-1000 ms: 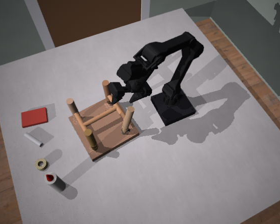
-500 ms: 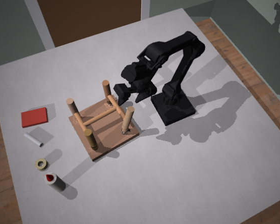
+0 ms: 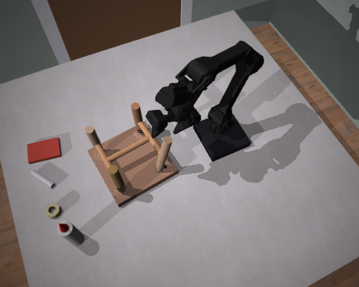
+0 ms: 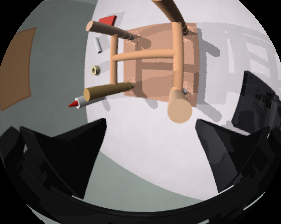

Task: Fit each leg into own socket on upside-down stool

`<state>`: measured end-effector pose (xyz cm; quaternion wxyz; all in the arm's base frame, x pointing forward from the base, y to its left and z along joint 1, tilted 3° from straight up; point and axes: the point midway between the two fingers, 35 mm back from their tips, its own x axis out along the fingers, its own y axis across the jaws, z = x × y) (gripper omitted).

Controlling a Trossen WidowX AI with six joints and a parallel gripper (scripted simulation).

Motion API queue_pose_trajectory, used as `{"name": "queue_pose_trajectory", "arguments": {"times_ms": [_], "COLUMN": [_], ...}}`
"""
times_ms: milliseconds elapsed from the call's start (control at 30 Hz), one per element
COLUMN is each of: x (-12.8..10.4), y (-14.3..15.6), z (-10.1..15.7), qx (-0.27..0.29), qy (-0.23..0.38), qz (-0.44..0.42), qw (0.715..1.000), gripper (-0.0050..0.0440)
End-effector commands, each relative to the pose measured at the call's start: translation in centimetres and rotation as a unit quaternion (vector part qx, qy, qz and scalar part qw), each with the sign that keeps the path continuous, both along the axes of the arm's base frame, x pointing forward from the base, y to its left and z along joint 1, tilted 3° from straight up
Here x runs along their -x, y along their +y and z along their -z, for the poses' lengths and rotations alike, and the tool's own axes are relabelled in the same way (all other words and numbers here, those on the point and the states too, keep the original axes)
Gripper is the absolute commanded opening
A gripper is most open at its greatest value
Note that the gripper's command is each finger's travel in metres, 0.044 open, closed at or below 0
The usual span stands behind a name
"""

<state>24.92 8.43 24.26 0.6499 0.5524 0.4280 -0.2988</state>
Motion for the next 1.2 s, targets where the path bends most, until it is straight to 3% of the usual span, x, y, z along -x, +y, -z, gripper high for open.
{"name": "queue_pose_trajectory", "arguments": {"times_ms": [0,667,967,1167], "x": [0.2,0.4,0.3,-1.1], "y": [-0.1,-0.2,-0.1,0.2], "z": [0.8,3.6,3.6,3.4], "qx": [0.001,0.001,0.001,0.001], "qy": [0.003,0.003,0.003,0.003], "qz": [-0.003,-0.003,-0.003,-0.003], "qw": [1.000,1.000,1.000,1.000], "gripper": [0.0440,0.0440,0.0440,0.0440]}}
